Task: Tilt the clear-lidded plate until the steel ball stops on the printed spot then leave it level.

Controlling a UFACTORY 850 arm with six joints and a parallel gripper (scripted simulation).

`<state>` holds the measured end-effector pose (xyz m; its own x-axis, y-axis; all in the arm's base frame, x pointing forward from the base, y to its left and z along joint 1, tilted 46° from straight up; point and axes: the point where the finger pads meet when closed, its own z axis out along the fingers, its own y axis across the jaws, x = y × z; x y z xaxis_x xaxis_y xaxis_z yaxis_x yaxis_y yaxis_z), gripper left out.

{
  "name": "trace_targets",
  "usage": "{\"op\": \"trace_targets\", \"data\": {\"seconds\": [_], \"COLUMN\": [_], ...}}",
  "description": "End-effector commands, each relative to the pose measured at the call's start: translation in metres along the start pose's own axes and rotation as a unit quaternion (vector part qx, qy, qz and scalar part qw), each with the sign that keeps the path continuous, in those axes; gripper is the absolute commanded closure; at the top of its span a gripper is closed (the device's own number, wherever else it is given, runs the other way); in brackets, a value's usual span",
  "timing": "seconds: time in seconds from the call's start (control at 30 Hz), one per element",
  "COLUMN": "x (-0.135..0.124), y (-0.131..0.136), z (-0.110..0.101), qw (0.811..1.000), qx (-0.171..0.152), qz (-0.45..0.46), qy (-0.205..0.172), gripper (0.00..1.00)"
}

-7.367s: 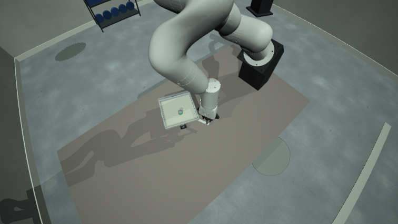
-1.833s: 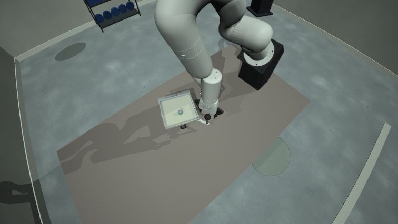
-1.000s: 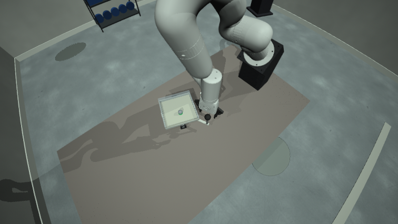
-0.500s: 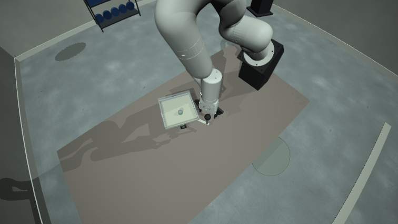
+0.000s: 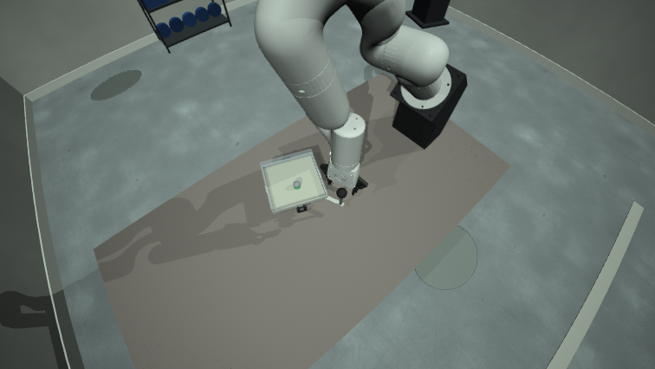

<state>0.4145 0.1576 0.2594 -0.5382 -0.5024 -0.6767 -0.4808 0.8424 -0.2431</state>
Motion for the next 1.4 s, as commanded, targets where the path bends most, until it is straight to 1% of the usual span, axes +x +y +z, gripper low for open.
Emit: {"op": "trace_targets", "data": {"seconds": [0.0, 1.37], "x": [-0.0003, -0.0003], "y": [0.0000, 0.0000], "z": [-0.0001, -0.0001], "qw": [1.000, 1.000], "qx": [0.000, 0.000], "qz": [0.000, 0.000], "qy": [0.000, 0.000], "gripper": [0.00, 0.00]}}
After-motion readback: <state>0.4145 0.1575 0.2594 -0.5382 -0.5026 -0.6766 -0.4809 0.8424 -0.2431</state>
